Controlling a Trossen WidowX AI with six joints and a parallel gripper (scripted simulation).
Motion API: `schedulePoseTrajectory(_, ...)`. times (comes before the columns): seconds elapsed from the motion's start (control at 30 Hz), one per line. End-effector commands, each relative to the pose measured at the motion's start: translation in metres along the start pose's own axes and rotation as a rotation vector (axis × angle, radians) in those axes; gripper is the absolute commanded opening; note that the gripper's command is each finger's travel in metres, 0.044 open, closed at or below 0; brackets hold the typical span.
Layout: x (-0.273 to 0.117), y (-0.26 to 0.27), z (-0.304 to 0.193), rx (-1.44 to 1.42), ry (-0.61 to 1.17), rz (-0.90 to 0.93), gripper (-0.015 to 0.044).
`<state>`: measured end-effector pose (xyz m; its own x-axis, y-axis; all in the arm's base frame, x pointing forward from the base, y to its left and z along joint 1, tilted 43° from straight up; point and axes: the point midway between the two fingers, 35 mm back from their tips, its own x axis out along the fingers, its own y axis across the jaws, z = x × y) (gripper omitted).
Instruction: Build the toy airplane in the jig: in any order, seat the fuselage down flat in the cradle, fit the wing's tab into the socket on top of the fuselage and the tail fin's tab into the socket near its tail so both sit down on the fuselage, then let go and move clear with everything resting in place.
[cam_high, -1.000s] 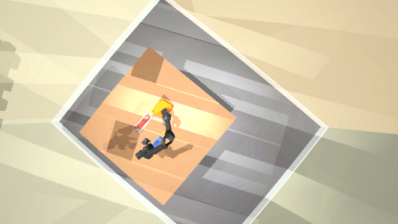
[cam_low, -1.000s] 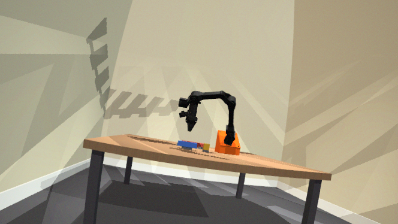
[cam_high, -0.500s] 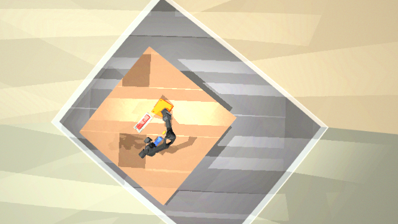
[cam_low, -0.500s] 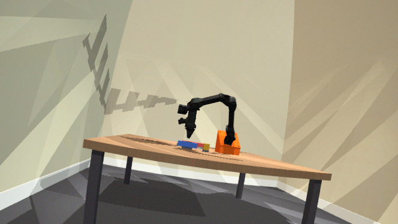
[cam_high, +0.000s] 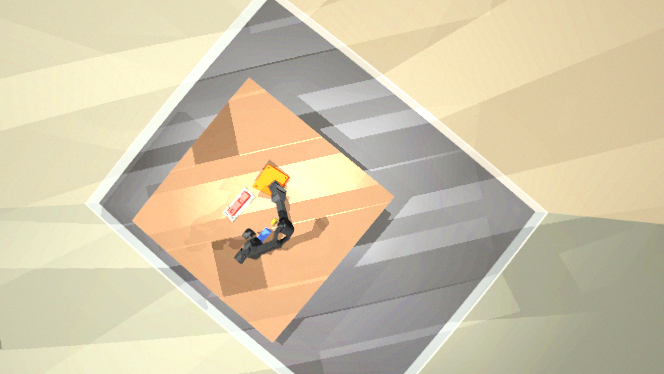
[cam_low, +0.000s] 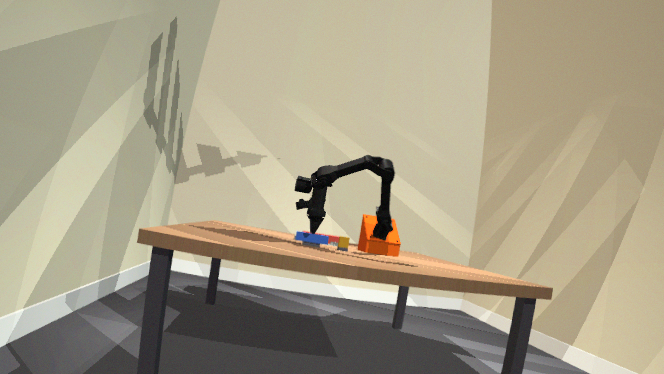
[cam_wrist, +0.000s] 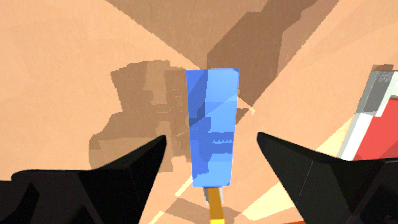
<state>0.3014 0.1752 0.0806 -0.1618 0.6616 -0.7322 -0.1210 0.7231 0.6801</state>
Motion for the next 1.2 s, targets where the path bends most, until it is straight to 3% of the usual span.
schedulePoseTrajectory(0.0, 0.008, -0.001, -0.001, 0.010, 0.009, 0.004, 0.0440)
schedulePoseTrajectory(0.5, 0.029, 0.000, -0.002, 0.010, 0.010, 0.006, 0.0440)
schedulePoseTrajectory(0.8, 0.029, 0.000, -0.002, 0.010, 0.010, 0.006, 0.0204)
schedulePoseTrajectory(1.03, 0.029, 0.000, -0.002, 0.010, 0.010, 0.006, 0.0157)
schedulePoseTrajectory(1.17, 0.028, -0.001, -0.002, 0.008, 0.011, 0.005, 0.0052)
